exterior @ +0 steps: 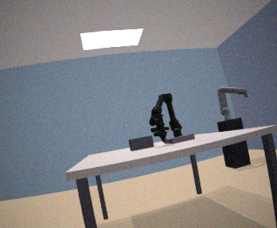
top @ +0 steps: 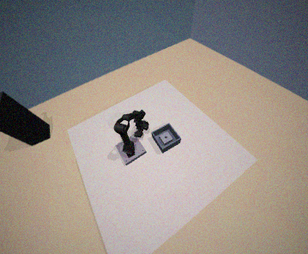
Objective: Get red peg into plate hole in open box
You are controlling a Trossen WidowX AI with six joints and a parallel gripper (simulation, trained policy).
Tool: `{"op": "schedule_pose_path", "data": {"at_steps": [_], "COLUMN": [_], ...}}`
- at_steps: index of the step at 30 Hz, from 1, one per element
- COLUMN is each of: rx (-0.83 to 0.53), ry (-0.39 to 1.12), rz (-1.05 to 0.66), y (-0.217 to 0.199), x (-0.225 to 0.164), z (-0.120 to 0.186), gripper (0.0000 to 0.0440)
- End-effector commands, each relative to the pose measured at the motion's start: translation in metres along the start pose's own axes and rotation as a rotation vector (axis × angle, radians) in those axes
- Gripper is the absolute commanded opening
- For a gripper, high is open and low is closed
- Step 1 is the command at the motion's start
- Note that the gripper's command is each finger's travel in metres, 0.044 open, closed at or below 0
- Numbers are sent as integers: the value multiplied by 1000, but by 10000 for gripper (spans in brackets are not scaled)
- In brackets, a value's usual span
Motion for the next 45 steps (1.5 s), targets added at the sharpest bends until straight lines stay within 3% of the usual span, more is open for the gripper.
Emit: {"op": "schedule_pose_path", "data": {"at_steps": [1,12,21,32,45], "rx": [17,59,74,79,77], "ry": [-39,-126,-183,-234,-249], "rz": [2,-74,-199,-320,-353], "y": [-1,-9,-19,-35,-57], "x": [9,38,74,126,184], "z": [20,71,89,91,69], "gripper": [0,0,0,0,0]}}
Point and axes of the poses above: the point midway between the two fingers, 35 mm back from their tips, its own z axis back along the fingers, its own y axis across the jaws, x = y × z, the point moved 5 cm from there along z, back along the fingers, and after that the axes turned 10 degrees about z, right-handed, at the moved point
